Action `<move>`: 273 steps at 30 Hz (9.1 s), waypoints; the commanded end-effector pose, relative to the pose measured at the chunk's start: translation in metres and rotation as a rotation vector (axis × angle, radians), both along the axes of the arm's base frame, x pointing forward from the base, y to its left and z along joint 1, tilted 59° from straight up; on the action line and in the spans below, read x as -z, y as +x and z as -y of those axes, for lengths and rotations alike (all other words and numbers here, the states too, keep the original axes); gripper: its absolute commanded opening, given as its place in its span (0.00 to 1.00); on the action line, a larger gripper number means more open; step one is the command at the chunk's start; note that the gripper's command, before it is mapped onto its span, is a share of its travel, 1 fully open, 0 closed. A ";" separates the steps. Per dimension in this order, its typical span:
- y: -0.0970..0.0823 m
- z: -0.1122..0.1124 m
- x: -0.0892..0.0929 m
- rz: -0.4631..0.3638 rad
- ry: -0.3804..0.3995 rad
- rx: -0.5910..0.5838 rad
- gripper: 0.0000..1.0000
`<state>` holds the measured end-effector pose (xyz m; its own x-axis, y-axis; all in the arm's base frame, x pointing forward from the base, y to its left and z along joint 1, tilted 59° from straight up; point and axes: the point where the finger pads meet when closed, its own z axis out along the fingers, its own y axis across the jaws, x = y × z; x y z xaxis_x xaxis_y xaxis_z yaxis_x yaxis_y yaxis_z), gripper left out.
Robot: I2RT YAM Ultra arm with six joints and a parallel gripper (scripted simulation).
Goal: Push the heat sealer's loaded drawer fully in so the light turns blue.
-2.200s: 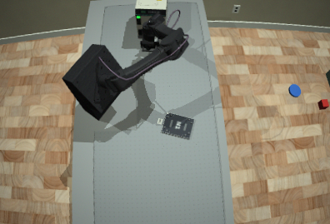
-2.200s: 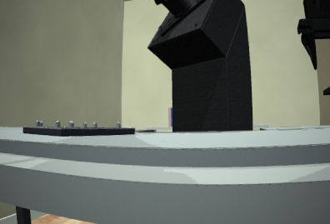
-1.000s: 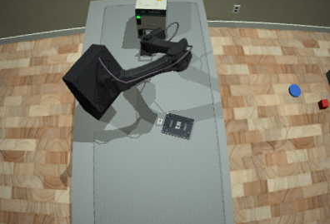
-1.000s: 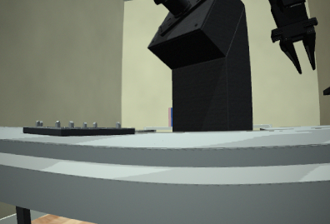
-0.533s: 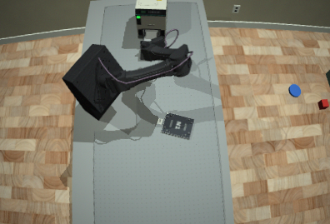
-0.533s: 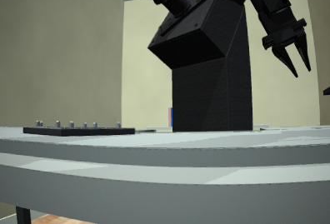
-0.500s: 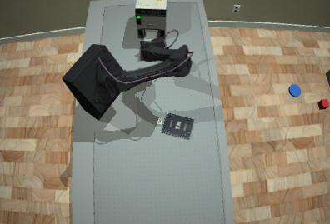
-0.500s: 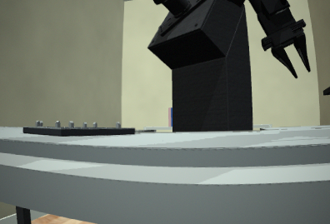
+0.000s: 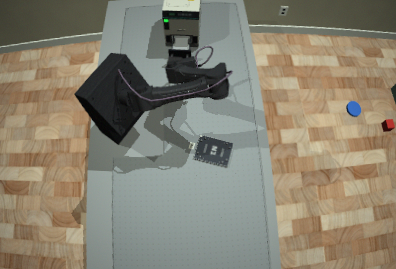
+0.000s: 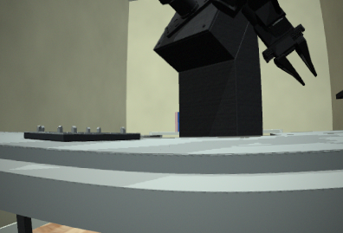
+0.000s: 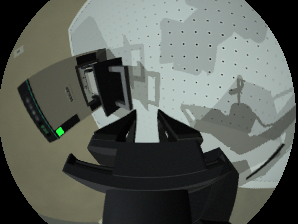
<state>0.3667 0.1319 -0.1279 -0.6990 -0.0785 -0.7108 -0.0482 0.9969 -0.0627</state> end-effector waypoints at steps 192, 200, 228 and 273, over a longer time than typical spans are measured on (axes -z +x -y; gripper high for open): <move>0.044 -0.044 0.038 0.000 0.193 -0.266 0.30; 0.048 -0.046 0.041 0.001 0.193 -0.265 0.30; 0.057 -0.046 0.043 0.013 0.184 -0.254 0.30; 0.057 -0.046 0.043 0.013 0.183 -0.255 0.18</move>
